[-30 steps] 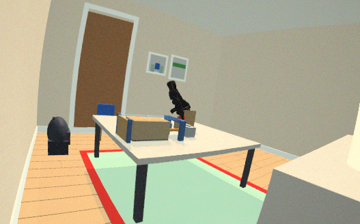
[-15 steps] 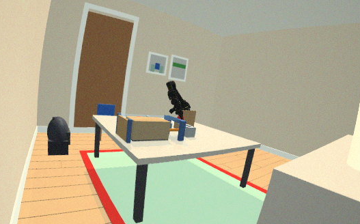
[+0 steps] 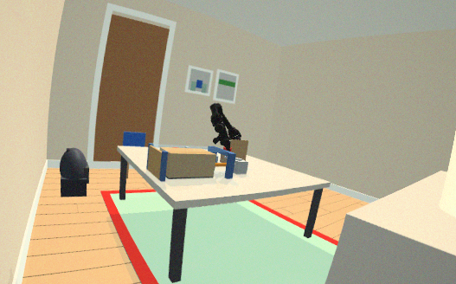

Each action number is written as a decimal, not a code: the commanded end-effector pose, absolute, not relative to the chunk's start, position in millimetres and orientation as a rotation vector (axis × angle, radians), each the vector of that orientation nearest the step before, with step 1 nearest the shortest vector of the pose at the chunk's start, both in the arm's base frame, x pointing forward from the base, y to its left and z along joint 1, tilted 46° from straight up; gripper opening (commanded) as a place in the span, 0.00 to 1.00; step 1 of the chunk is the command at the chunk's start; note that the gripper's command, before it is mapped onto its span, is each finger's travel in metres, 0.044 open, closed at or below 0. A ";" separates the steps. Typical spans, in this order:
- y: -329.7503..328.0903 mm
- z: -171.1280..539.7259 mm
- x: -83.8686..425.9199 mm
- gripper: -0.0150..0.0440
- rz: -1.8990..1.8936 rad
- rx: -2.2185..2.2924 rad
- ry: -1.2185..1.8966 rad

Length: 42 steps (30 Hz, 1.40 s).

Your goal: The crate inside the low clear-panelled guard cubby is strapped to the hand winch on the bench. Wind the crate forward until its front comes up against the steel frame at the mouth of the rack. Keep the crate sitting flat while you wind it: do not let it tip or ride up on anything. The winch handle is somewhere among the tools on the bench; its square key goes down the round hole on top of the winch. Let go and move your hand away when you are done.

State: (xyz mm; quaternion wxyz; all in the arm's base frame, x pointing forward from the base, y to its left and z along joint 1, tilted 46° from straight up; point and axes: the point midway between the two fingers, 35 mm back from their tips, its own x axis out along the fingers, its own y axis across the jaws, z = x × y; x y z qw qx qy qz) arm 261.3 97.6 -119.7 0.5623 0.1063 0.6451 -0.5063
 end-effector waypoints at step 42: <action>137.2 -164.8 303.3 0.25 -1.173 0.269 1.501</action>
